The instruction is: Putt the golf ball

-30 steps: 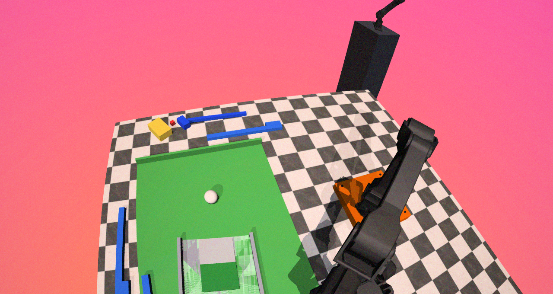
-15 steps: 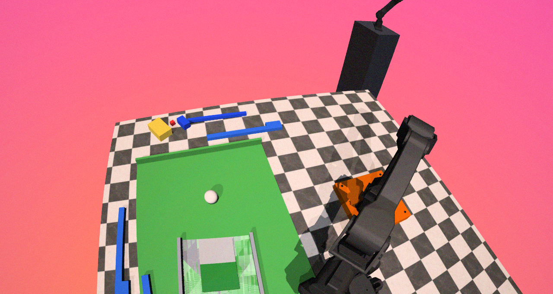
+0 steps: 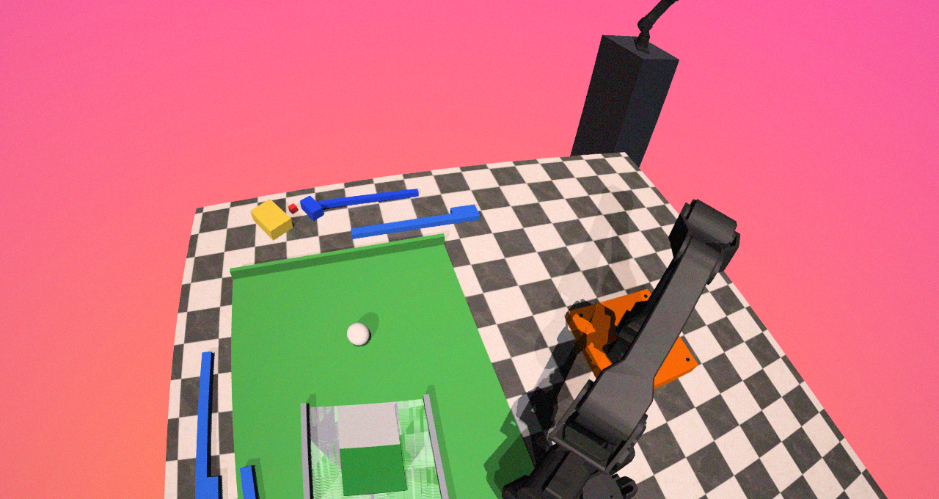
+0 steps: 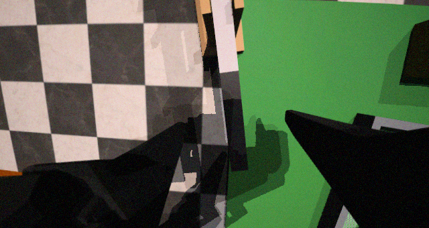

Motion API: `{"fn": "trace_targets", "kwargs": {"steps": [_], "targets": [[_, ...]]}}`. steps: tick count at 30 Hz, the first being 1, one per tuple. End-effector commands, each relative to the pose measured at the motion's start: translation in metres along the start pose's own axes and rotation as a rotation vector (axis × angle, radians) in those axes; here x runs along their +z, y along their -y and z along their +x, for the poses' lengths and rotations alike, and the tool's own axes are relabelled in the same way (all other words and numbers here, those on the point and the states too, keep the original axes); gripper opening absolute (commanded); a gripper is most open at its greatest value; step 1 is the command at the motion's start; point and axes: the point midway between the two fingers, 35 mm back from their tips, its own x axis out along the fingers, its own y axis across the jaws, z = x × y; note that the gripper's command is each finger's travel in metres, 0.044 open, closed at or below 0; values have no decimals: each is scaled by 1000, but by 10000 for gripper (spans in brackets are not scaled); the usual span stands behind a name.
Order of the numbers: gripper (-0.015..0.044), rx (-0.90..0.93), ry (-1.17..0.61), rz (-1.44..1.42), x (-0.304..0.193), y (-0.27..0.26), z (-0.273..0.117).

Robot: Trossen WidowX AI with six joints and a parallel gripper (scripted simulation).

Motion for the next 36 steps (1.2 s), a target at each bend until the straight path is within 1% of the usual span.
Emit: {"fn": "trace_targets", "kwargs": {"steps": [1,21,36], "targets": [[440,-1,-4,-4,-2,0,5],[440,0,-4,-4,-8,0,28],[46,-2,1,0,-7,0,25]]}}
